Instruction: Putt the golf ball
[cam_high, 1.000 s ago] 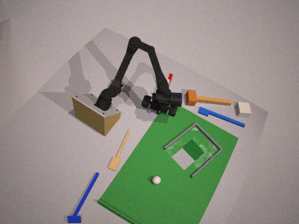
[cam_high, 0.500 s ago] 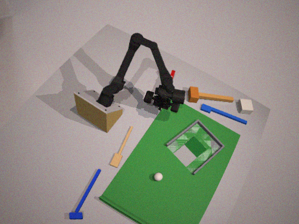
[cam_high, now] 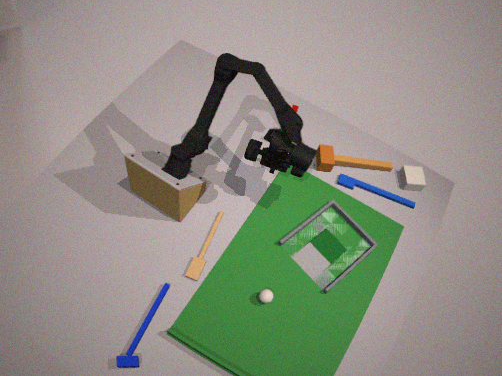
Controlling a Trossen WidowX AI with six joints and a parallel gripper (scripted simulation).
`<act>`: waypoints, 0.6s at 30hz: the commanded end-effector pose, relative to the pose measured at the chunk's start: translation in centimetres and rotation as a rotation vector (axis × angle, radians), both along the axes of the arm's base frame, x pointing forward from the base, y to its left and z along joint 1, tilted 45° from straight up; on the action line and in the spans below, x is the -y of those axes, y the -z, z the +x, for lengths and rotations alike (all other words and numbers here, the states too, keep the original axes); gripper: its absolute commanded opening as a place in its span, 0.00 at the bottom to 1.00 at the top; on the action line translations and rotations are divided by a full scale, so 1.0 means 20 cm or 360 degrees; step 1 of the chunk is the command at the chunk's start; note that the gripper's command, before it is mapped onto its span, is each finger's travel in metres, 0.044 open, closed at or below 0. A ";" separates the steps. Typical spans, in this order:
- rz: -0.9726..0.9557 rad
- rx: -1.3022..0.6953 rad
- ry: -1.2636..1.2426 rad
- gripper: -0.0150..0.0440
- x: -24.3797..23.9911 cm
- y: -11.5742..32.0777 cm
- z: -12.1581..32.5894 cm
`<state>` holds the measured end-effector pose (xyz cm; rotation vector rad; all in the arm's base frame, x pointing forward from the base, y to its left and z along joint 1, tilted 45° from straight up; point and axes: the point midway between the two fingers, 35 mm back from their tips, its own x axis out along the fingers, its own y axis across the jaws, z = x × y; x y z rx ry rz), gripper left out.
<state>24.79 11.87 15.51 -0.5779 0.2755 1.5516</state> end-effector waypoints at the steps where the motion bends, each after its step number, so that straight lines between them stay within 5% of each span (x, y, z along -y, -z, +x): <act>1: 0.0024 0.0025 0.0004 0.25 0.05 -0.08 -0.01; 18: -0.0122 -0.0707 0.0644 0.25 0.42 0.25 0.15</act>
